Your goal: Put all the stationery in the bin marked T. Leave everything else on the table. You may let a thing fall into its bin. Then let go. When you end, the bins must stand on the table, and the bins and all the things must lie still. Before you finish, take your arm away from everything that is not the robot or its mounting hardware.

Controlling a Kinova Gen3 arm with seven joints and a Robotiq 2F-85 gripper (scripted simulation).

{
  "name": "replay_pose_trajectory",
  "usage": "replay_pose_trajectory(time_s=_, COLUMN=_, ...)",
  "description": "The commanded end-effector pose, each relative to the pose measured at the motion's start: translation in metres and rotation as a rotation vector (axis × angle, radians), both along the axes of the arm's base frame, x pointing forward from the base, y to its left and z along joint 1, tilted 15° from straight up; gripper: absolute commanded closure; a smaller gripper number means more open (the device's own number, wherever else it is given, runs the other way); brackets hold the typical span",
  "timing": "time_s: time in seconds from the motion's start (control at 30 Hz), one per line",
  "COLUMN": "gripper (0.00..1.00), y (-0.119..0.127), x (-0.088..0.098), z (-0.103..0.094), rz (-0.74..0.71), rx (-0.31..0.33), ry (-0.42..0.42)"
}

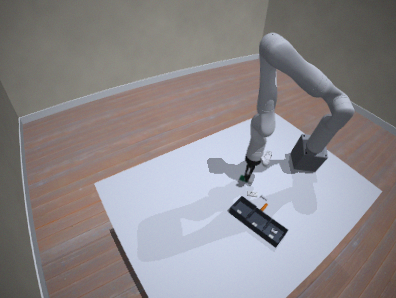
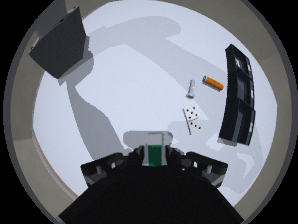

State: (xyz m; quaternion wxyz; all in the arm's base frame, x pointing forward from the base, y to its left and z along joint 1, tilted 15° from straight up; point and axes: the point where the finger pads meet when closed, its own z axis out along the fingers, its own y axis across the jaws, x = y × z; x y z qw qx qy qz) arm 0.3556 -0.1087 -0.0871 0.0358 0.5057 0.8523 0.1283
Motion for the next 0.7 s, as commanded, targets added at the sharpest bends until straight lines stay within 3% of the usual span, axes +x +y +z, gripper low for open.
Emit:
replay_pose_trajectory(time_s=0.0, gripper=0.62, y=0.0020, x=-0.0003, z=-0.0022, rz=0.004, rx=0.003, ry=0.004)
replay_pose_trajectory(time_s=0.67, gripper=0.62, y=-0.0008, x=0.0040, z=-0.0116, rz=0.004, rx=0.003, ry=0.004)
